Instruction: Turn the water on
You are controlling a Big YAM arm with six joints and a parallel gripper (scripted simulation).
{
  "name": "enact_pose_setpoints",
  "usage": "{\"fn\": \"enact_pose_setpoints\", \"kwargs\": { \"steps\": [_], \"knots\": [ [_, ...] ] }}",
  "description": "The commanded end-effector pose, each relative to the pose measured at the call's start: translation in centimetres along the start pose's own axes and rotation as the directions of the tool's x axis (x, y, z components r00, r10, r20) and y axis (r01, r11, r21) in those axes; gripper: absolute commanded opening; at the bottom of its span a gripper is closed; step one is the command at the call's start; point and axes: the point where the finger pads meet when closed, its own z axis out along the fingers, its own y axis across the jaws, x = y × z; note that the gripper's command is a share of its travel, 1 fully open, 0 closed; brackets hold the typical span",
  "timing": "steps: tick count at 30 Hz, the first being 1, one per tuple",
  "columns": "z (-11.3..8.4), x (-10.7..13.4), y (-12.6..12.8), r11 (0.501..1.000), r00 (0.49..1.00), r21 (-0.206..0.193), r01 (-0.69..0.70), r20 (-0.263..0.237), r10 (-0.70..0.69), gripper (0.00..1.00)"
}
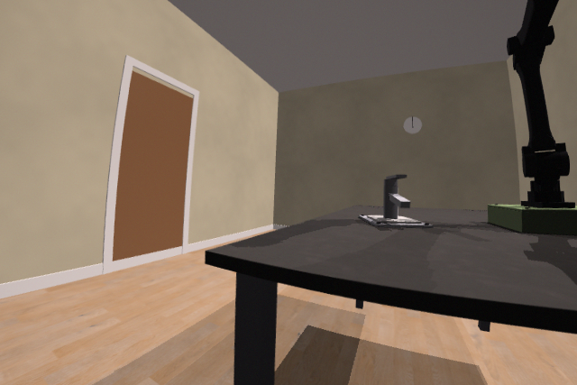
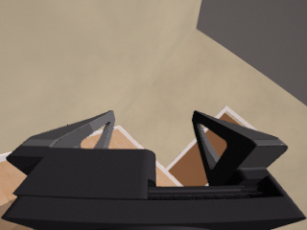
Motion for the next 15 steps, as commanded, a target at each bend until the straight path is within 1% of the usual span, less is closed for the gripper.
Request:
{"fn": "enact_pose_setpoints", "kwargs": {
  "steps": [1,3,4,6,7,8,9,12,13,15],
  "knots": [
    [1.4,0.8,-1.1,0.999,0.999,-0.001,0.045,-0.019,-0.045,1.0],
    [2.2,3.4,-0.2,0.992,0.991,-0.049,0.12,-0.056,-0.123,1.0],
    [2.7,5.1,0.2,0.983,0.982,-0.081,0.164,-0.077,-0.171,1.0],
    [2.7,5.1,0.2,0.983,0.982,-0.081,0.164,-0.077,-0.171,1.0],
    [3.2,7.1,0.5,0.97,0.969,-0.119,0.212,-0.101,-0.224,1.0],
    [3.2,7.1,0.5,0.97,0.969,-0.119,0.212,-0.101,-0.224,1.0],
    [3.6,9.3,0.9,0.952,0.951,-0.165,0.26,-0.125,-0.281,1.0],
    [3.6,9.3,0.9,0.952,0.951,-0.165,0.26,-0.125,-0.281,1.0],
    [4.1,11.7,1.0,0.927,0.929,-0.215,0.306,-0.148,-0.34,1.0],
    [4.1,11.7,1.0,0.927,0.929,-0.215,0.306,-0.148,-0.34,1.0]
  ]
}}
